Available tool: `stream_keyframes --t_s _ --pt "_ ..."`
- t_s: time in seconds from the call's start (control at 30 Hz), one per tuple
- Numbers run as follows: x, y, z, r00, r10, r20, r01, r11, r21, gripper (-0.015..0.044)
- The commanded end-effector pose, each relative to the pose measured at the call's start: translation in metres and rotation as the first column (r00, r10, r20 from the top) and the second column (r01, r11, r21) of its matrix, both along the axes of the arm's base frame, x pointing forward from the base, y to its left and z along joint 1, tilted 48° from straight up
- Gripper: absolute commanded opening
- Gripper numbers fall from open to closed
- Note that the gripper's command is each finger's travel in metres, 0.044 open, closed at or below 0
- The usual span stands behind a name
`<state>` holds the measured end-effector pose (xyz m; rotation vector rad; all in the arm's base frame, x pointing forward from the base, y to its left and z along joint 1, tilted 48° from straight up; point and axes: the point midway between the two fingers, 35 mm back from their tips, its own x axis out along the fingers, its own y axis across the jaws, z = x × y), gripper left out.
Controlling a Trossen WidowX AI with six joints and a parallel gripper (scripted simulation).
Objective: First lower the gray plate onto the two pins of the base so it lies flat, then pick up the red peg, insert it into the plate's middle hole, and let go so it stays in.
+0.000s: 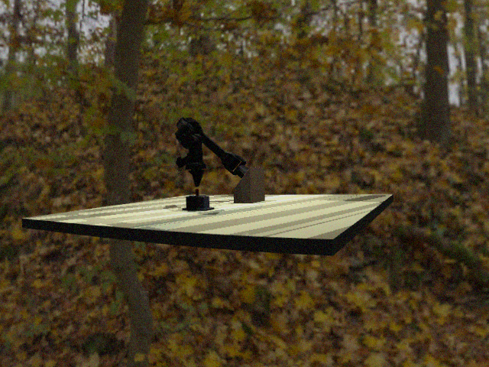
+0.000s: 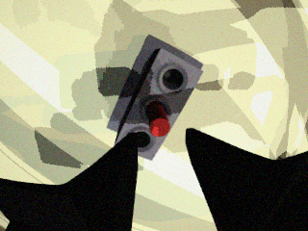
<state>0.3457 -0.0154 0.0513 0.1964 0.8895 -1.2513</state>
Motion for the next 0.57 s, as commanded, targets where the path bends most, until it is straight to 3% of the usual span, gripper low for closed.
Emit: stream_keyframes --t_s 0.0,0.53 --pt "-0.0002 0.0025 0.0021 1.000 0.001 0.002 -0.001 1.000 -0.004 0.0150" --pt "-0.0006 0.0112 0.0096 1.000 0.001 0.002 -0.001 1.000 -0.004 0.0150"
